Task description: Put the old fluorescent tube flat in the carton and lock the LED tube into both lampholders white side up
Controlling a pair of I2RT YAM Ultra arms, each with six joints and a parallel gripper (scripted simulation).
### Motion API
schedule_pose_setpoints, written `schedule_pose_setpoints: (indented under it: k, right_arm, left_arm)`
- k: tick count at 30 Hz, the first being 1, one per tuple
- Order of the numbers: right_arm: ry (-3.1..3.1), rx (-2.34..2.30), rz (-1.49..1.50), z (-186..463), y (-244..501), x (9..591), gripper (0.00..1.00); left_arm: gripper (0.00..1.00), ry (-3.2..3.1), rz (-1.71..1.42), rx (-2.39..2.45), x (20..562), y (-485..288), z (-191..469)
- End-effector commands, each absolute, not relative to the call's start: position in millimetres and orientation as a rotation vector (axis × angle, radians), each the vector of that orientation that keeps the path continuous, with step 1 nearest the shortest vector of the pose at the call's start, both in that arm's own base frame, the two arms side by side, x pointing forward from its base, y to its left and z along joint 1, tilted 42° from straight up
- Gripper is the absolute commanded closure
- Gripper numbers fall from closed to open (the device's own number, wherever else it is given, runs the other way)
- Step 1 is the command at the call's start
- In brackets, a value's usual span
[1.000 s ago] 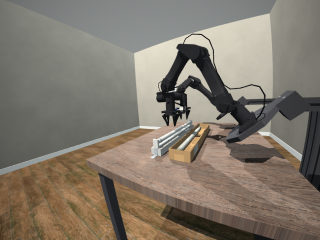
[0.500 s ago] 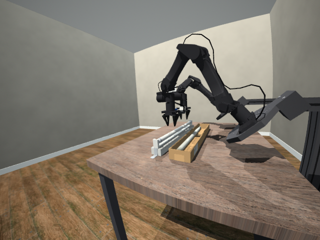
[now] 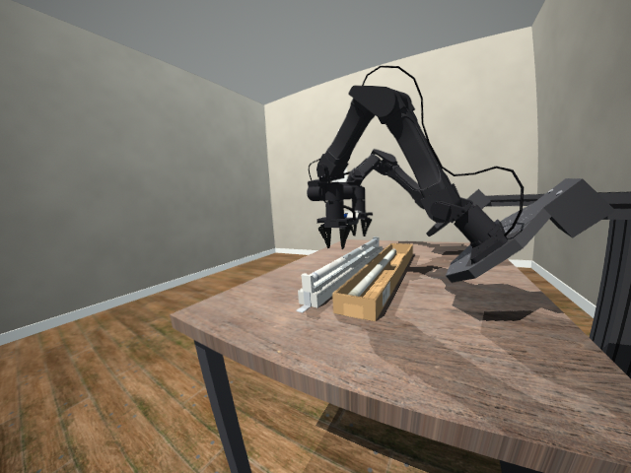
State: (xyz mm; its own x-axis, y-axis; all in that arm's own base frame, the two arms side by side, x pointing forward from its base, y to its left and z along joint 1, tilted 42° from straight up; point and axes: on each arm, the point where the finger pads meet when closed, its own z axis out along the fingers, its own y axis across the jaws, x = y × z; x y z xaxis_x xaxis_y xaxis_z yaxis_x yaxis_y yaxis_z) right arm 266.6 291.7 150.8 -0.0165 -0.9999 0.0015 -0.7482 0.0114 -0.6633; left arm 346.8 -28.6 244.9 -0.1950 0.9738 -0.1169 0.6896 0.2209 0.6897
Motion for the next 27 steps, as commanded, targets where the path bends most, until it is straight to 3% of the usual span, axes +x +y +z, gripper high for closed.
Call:
schedule_pose_setpoints:
  k: [1,17,27]
  right_arm:
    - [1.858,-1.656,-0.558,162.6,295.2,272.8,0.51]
    - [1.985,-0.755,-0.109,260.0,199.6,375.4,0.51]
    - [1.821,-0.355,0.026,329.1,121.2,397.7,0.51]
  left_arm:
    - [0.51,1.936,0.661,1.353,351.9,-30.7,265.2]
    - [0.51,1.859,0.396,0.583,379.1,-21.8,331.0]
    - [0.51,1.720,0.209,0.260,382.1,-13.5,370.2]
